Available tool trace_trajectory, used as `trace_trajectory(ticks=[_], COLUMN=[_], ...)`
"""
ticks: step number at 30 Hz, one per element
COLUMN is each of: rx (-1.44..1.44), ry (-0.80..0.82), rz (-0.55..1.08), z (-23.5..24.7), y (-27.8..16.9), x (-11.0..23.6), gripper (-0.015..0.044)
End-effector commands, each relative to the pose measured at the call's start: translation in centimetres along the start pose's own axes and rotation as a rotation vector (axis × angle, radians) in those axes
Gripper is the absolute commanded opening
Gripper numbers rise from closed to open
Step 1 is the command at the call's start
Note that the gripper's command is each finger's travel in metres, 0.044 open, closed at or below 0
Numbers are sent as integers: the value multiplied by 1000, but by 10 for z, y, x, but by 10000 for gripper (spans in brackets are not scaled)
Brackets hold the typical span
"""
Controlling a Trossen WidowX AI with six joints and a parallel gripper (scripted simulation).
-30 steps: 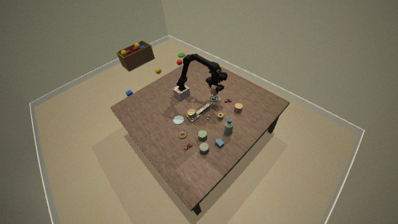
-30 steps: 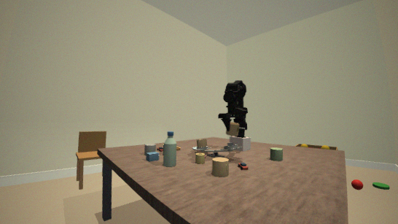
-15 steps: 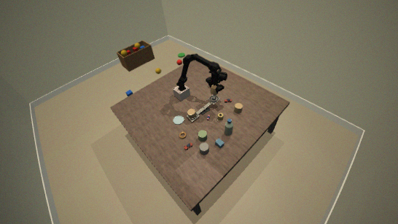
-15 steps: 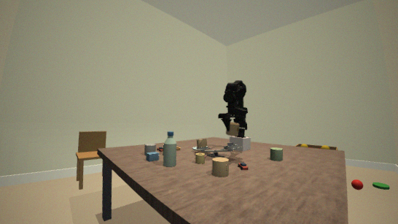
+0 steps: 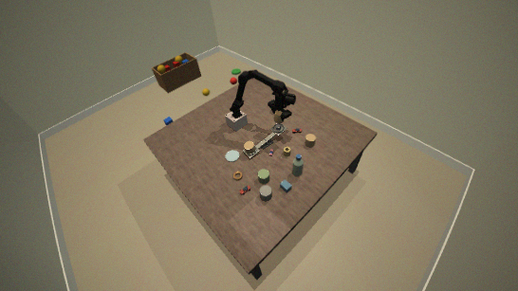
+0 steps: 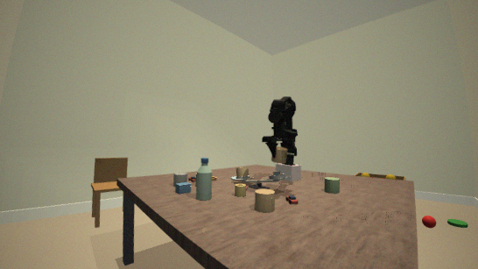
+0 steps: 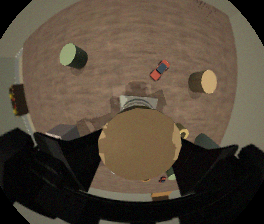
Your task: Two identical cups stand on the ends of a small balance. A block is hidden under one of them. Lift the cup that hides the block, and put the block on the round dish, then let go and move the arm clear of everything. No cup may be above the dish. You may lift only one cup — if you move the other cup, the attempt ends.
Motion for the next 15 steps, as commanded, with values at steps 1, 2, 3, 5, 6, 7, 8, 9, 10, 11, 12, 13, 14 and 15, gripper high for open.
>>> trace_trajectory(ticks=[1,2,3,5,6,7,8,9,10,11,12,13,14,15], rx=[0,0,0,0,0,0,0,0,0,0,0,0,1,1], ry=[0,0,0,0,0,0,0,0,0,0,0,-1,-1,-2], rz=[0,0,0,0,0,0,0,0,0,0,0,-1,-1,-2], z=[0,0,0,0,0,0,0,0,0,1,2,4,7,11], y=[0,0,0,0,0,0,0,0,0,1,3,6,10,15], x=[0,0,0,0,0,0,0,0,0,-1,-2,-5,-8,-12], gripper=[0,0,0,0,0,0,0,0,0,0,0,0,0,0])
Point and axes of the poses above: the point midway between the two fingers, 35 mm back from their tips, its own x axis back along the fingers, its own z axis across the jaws, y = z × x, the point moved 6 cm from there along x, back along the fingers, and after that the axes turned 2 degrees about -x, right-handed, at the moved point
